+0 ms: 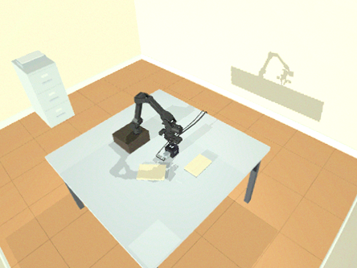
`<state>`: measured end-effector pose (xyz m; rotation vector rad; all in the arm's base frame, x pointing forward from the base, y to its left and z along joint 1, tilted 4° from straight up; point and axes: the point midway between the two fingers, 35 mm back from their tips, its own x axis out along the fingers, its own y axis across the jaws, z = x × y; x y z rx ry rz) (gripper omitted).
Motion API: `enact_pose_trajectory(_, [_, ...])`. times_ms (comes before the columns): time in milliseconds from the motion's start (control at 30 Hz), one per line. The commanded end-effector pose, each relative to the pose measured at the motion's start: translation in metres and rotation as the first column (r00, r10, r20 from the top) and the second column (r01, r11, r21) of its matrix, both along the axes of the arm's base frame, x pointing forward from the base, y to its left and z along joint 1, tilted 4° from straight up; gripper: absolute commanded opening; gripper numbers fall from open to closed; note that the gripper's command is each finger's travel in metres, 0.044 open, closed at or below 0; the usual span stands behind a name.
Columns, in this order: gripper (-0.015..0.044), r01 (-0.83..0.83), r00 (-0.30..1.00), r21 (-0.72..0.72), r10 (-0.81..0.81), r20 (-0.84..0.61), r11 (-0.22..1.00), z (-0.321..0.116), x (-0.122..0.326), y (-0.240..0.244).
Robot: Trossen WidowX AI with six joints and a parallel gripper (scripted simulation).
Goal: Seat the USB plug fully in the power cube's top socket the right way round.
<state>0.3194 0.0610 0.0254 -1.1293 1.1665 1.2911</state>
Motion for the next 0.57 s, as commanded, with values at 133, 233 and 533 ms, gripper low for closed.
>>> enact_pose_trajectory(133, [0.0095, 0.000, 1.000, 0.000, 0.000, -0.001, 1.000, 0.000, 0.000, 0.000])
enact_pose_trajectory(233, [0.0095, 0.000, 1.000, 0.000, 0.000, 0.000, 1.000, 0.002, 0.000, 0.000])
enact_pose_trajectory(533, [0.0095, 0.000, 1.000, 0.000, 0.000, 0.000, 1.000, 0.011, 0.000, 0.000])
